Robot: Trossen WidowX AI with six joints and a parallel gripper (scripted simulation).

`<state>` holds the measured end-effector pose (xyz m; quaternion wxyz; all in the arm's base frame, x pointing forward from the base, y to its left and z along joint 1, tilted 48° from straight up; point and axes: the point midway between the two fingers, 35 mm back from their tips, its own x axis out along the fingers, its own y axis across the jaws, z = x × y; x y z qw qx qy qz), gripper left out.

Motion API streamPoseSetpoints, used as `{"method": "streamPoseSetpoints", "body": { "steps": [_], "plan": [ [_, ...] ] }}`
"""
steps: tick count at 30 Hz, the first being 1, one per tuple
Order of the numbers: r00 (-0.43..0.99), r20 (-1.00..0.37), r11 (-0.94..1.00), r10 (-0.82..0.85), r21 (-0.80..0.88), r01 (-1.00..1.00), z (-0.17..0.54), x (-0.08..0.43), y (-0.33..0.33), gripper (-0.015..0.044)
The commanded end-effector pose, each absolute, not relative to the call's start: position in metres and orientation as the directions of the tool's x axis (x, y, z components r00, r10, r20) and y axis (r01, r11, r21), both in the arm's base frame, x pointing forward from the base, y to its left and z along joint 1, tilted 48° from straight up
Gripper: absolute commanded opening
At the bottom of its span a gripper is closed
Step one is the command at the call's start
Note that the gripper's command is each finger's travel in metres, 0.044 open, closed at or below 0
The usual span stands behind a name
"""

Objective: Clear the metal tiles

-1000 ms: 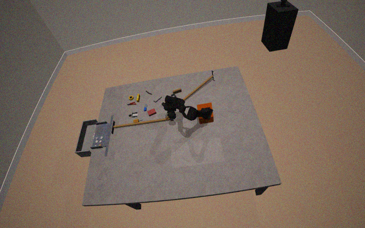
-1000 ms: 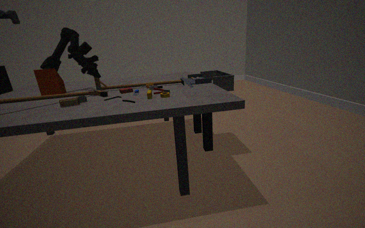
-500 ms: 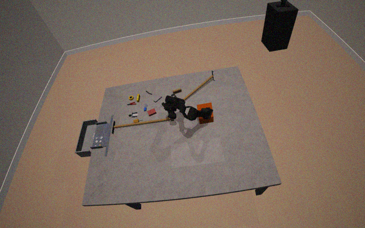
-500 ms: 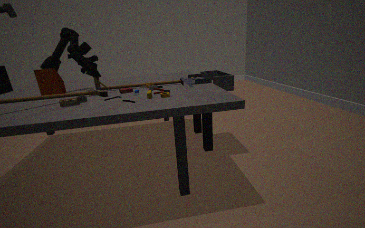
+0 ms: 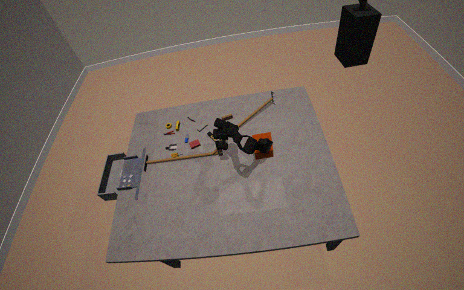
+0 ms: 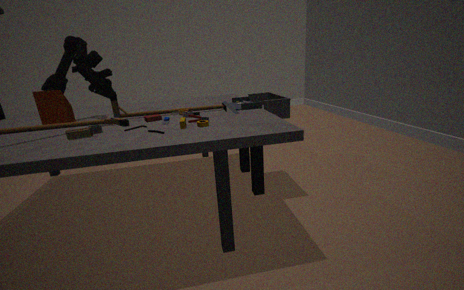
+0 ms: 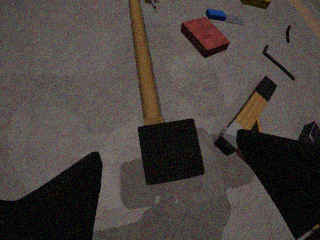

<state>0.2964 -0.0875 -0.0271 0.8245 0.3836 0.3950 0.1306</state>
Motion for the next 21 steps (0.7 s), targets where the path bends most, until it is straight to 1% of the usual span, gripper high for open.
{"method": "streamPoseSetpoints", "body": {
  "steps": [1,13,21],
  "plan": [
    [0.657,-0.547,0.674,0.519,0.735,0.079,-0.021,0.292,-0.092,0.044],
    [0.665,-0.54,0.67,0.517,0.738,0.078,-0.007,0.277,-0.103,0.044],
    [0.747,-0.486,0.648,0.454,0.755,0.098,0.015,0.279,-0.132,0.044]
  ]
}}
